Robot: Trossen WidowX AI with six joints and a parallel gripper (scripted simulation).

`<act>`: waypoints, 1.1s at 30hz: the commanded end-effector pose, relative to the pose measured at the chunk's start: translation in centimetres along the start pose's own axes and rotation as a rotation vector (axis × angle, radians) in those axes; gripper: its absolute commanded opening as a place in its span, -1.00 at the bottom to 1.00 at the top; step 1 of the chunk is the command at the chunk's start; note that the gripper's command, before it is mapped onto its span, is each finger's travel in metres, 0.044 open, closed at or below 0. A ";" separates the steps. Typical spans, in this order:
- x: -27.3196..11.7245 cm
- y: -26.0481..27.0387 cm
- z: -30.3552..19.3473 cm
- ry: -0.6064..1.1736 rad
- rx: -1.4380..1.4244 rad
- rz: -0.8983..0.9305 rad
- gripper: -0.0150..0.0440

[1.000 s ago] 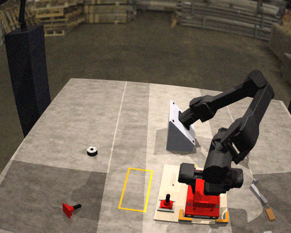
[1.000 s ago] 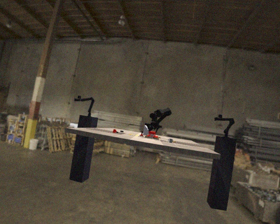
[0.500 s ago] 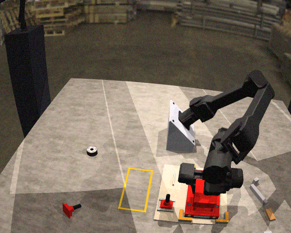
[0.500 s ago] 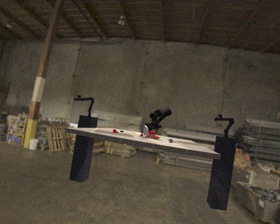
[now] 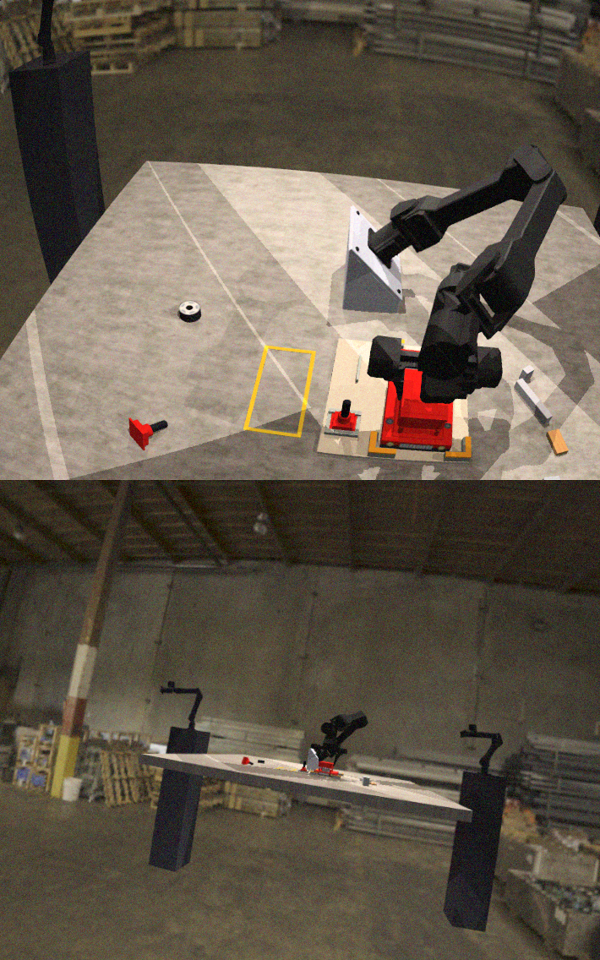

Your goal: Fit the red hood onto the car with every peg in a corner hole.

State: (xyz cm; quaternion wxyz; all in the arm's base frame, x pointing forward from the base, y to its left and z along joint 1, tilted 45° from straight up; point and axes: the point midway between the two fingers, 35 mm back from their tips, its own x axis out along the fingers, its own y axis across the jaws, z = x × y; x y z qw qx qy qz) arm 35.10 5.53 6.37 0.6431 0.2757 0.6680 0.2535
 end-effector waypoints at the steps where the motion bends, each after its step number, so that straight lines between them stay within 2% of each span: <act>1: 0.0 0.2 0.1 -0.004 0.000 0.005 -0.49; 33: 1.3 0.2 0.1 -0.005 -0.001 0.004 -0.49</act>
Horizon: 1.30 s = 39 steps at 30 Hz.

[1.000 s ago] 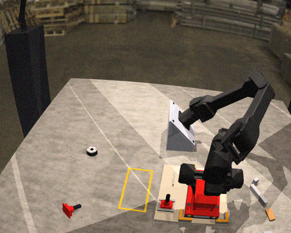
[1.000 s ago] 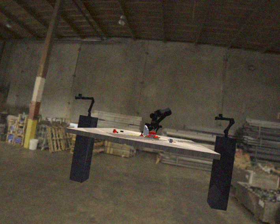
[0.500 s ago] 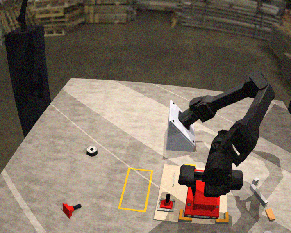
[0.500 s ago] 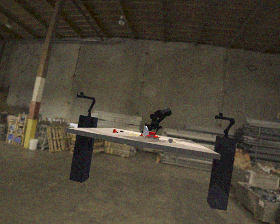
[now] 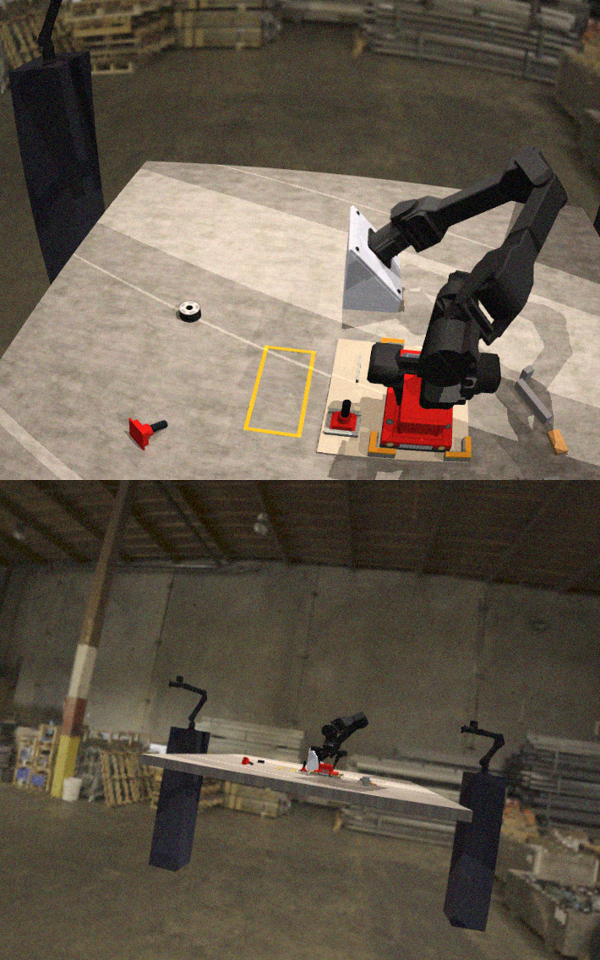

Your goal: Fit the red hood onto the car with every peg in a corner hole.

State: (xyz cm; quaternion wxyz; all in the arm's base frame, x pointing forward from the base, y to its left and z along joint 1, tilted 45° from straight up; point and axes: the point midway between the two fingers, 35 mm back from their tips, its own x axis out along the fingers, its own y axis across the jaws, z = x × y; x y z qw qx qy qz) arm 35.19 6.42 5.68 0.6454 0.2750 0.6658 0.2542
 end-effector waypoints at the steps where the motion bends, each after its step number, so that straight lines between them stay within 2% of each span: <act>1: 0.2 0.0 0.0 0.001 0.004 0.005 -0.49; 22: 0.6 0.0 0.0 -0.001 -0.002 -0.001 -0.49; 39: 0.7 0.0 0.0 -0.001 -0.002 -0.001 1.00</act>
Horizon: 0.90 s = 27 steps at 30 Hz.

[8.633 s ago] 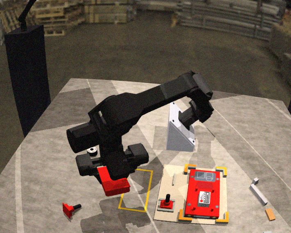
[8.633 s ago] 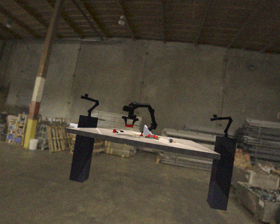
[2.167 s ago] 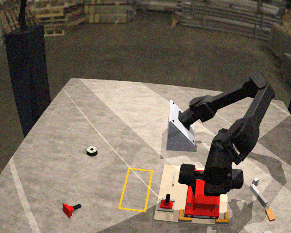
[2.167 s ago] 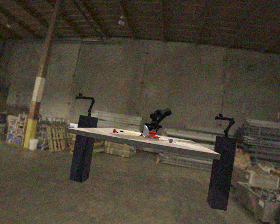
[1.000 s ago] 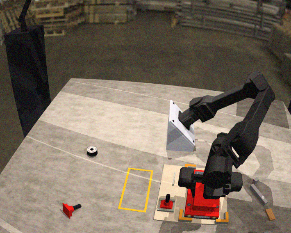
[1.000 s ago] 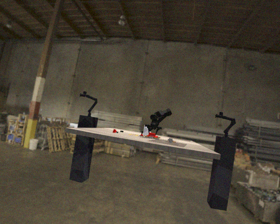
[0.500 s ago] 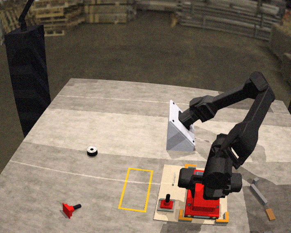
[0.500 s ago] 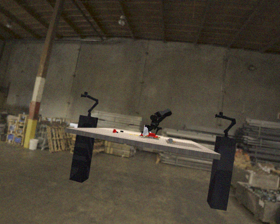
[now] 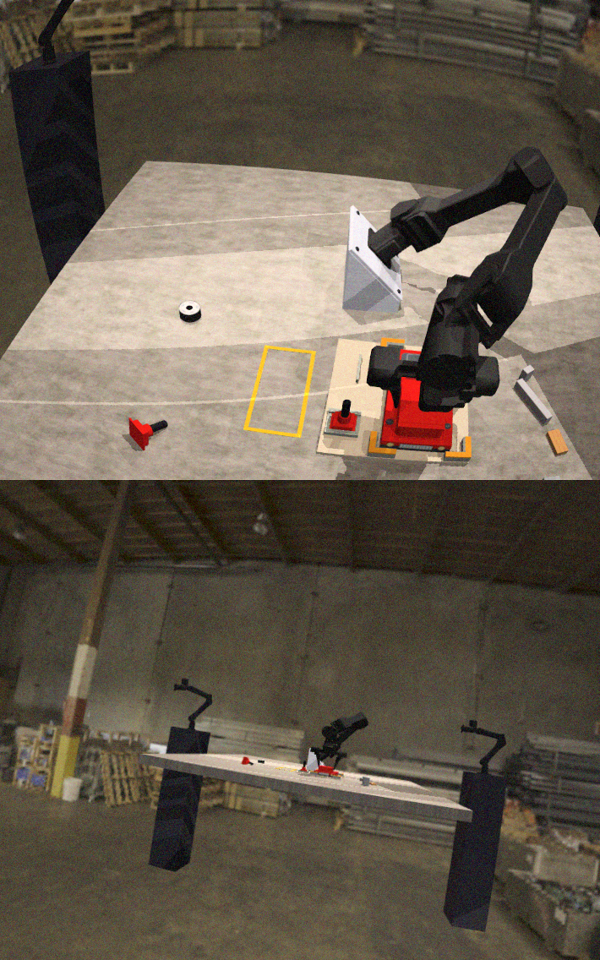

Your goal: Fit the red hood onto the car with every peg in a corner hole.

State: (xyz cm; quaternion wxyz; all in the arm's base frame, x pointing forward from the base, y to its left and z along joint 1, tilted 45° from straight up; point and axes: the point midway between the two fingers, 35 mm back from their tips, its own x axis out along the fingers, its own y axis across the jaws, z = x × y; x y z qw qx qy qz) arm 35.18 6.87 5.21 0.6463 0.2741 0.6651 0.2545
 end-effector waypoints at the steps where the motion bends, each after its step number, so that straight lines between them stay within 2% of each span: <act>1: 0.0 0.0 0.0 0.000 0.000 0.000 1.00; 5: -1.8 -0.1 0.2 0.000 0.000 0.001 1.00; 11: -6.9 -0.2 0.0 0.001 0.001 0.010 1.00; 27: -7.0 -0.2 0.0 0.001 0.001 0.010 1.00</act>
